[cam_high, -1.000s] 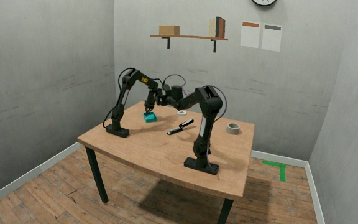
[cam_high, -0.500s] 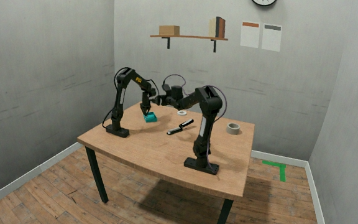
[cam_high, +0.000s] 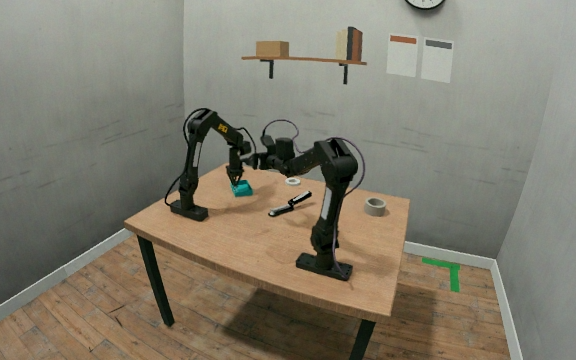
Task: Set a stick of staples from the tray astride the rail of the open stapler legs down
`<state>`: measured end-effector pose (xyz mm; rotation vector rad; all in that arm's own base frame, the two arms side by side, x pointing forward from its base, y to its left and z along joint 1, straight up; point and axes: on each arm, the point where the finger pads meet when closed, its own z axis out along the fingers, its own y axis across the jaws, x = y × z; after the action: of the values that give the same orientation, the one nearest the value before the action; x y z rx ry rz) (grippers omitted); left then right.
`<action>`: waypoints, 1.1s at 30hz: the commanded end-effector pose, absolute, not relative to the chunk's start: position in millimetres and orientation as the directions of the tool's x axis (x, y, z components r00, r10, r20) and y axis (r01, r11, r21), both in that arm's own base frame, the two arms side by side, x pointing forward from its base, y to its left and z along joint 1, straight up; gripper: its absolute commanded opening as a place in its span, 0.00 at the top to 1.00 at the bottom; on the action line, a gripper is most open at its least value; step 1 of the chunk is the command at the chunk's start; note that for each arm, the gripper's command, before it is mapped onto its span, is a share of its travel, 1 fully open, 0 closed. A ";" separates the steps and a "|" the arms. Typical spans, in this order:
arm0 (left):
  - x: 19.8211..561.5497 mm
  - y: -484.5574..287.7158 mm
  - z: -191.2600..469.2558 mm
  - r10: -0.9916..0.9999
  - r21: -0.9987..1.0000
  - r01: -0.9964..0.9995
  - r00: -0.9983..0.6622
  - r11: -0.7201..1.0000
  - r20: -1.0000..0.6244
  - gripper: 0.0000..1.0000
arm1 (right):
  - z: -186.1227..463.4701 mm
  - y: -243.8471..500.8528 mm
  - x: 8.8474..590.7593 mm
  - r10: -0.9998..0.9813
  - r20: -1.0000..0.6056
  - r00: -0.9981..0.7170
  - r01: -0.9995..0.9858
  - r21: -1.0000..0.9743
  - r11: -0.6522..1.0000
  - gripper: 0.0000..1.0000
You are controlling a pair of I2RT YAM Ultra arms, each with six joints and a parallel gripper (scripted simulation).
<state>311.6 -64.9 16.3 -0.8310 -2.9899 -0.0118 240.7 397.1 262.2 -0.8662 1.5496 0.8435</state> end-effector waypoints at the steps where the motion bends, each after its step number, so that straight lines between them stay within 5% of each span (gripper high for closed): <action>1: 325.5 -70.2 21.9 0.503 0.008 0.503 -0.864 0.864 -0.024 0.73 | 265.0 394.3 238.3 -0.084 -0.989 -0.124 -0.874 0.069 0.480 0.00; 33: 327.4 -73.4 -15.2 0.510 0.005 0.510 -0.860 0.860 -0.016 0.73 | 265.0 394.3 238.3 -0.084 -0.989 -0.124 -0.874 0.069 0.480 0.00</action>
<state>321.4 -67.3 -16.0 -0.8243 -3.0209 -0.0123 240.7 397.1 262.2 -0.8662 1.5497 0.8435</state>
